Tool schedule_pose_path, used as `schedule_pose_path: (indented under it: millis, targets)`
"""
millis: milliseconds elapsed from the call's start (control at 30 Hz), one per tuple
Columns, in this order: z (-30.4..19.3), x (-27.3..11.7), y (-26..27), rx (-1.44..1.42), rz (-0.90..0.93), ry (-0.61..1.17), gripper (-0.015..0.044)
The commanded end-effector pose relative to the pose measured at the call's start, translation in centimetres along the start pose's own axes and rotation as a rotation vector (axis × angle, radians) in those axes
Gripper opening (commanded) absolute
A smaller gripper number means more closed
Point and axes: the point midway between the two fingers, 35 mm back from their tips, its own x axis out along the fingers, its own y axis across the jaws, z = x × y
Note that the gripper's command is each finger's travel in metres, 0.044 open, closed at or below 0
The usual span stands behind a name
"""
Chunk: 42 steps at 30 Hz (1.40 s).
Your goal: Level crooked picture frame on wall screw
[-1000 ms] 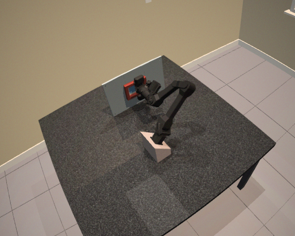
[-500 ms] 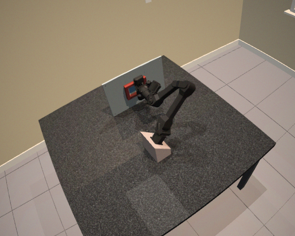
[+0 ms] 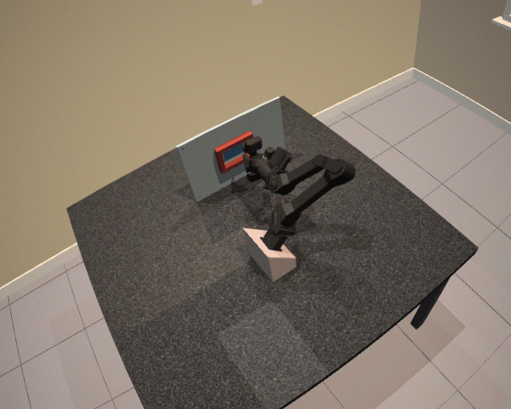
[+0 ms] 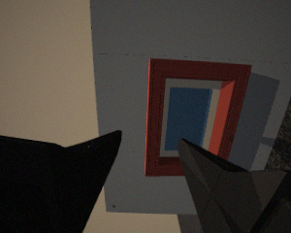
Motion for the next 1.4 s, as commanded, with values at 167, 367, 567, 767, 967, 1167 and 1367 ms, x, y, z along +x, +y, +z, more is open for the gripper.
schedule_pose_path:
  millis: [167,367,567,767,967,1167,1367]
  targets:
    - [-0.4,-2.7,-0.2,0.059,-0.003,0.004,0.026]
    - [0.3,-3.9,3.3,0.252,-0.003,0.008,0.026]
    - [0.8,-5.3,5.1,0.365,-0.005,0.01,0.026]
    - [0.8,-5.3,5.1,0.365,-0.005,0.01,0.026]
    - [0.8,-5.3,5.1,0.365,-0.005,0.01,0.026]
    - [0.8,-5.3,5.1,0.365,-0.005,0.01,0.026]
    - [0.8,-5.3,5.1,0.365,-0.005,0.01,0.026]
